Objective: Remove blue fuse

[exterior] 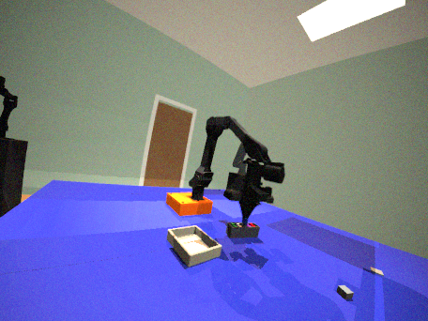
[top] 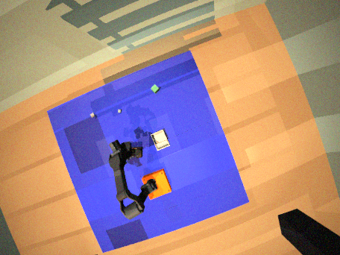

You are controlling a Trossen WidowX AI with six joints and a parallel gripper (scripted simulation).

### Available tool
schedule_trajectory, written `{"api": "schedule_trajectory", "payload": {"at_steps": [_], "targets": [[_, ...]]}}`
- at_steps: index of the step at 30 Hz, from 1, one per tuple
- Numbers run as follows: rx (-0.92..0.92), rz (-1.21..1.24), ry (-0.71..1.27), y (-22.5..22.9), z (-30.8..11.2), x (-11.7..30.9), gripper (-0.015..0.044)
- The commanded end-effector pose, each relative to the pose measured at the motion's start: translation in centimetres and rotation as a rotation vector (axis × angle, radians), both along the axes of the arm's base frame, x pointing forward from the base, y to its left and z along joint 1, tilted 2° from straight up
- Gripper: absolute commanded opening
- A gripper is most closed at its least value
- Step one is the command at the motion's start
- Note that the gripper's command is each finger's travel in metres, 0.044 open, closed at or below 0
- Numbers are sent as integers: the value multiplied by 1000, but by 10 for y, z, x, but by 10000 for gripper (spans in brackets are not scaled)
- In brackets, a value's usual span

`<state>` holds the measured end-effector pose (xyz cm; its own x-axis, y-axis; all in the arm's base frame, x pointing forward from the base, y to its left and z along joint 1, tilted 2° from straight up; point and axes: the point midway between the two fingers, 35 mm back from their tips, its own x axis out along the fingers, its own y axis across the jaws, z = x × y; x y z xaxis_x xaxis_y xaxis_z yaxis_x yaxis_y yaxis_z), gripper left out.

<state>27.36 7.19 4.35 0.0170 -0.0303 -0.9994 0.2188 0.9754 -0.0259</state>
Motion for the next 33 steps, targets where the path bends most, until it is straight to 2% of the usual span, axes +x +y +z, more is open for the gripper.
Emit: {"api": "schedule_trajectory", "payload": {"at_steps": [1,33], "targets": [[-2,-1,-6,0,4,1,0],[-3,-1,-6,1,32,0,0]]}}
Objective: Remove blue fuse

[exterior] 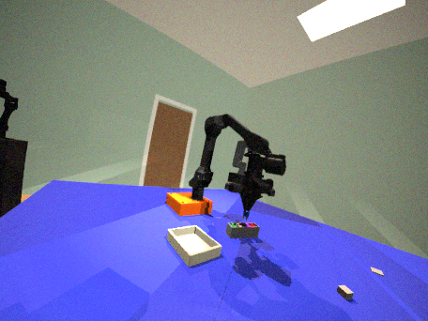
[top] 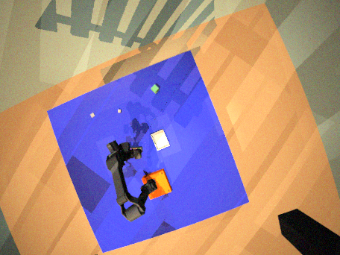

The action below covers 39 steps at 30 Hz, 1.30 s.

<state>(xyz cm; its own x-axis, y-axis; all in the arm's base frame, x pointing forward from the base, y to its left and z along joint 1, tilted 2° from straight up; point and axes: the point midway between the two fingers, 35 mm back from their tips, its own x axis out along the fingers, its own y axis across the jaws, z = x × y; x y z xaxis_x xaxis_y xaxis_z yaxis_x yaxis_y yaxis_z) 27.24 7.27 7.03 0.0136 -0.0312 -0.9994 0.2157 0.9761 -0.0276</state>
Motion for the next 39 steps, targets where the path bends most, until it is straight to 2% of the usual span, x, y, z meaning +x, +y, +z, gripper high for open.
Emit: {"api": "schedule_trajectory", "payload": {"at_steps": [1,9,24,39], "targets": [[-2,-4,-9,0,5,1,0],[-3,-4,-10,-21,7,11,0],[-8,-4,-12,-97,11,31,0],[-17,-4,-12,-179,14,30,0]]}}
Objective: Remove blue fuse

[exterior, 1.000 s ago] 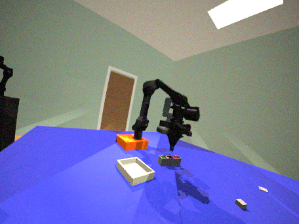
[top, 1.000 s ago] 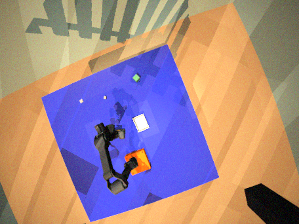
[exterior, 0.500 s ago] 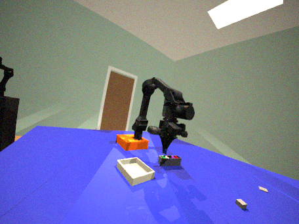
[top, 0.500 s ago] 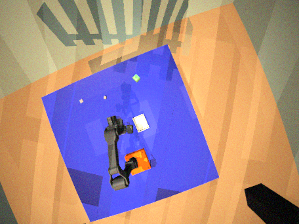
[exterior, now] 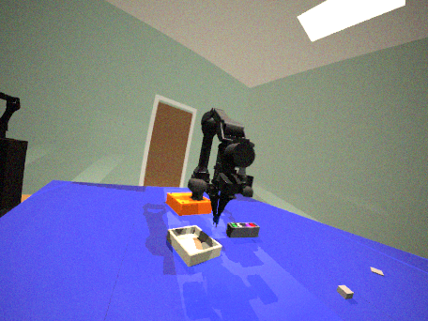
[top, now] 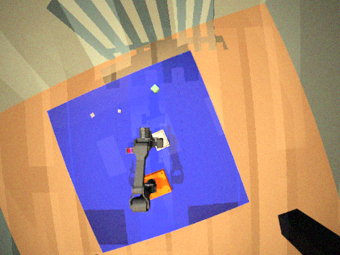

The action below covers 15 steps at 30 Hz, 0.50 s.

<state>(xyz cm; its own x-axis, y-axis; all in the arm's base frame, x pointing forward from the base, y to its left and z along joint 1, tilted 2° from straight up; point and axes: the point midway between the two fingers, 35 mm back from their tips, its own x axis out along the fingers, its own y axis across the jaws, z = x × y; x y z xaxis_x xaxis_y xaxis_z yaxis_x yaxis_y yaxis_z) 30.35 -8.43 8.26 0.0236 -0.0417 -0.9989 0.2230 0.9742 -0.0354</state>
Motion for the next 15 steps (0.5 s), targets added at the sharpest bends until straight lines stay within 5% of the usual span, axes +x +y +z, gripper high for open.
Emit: {"api": "schedule_trajectory", "payload": {"at_steps": [1,15], "targets": [[-7,3,-2,-28,2,-2,0],[-11,3,-1,-59,0,-9,0]]}}
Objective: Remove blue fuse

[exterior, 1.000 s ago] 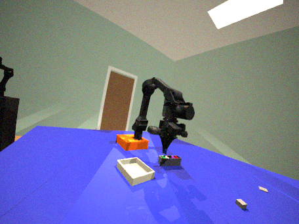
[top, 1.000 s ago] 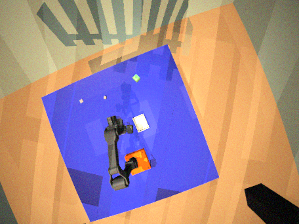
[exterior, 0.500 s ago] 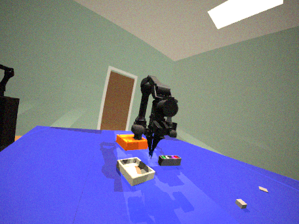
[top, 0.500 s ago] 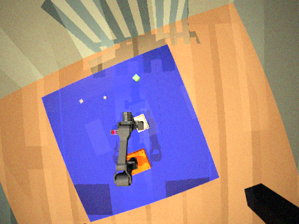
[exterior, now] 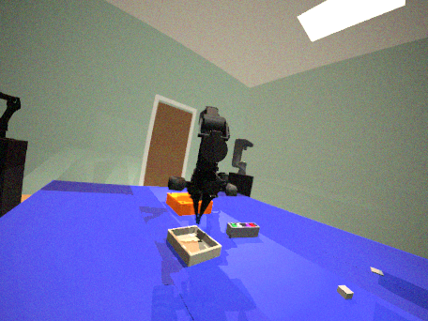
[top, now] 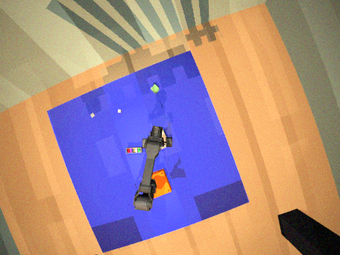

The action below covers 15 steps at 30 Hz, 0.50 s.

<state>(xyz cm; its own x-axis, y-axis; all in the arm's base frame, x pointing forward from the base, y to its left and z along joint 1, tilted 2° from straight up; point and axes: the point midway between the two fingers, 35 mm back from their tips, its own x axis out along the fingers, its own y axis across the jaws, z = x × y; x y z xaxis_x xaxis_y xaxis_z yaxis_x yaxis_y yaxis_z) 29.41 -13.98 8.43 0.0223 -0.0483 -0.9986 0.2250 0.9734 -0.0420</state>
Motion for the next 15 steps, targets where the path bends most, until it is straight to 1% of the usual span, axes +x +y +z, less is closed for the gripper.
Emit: {"api": "schedule_trajectory", "payload": {"at_steps": [1,15], "targets": [[-5,5,-2,-3,-4,1,0],[-5,5,-2,-5,-26,2,0]]}}
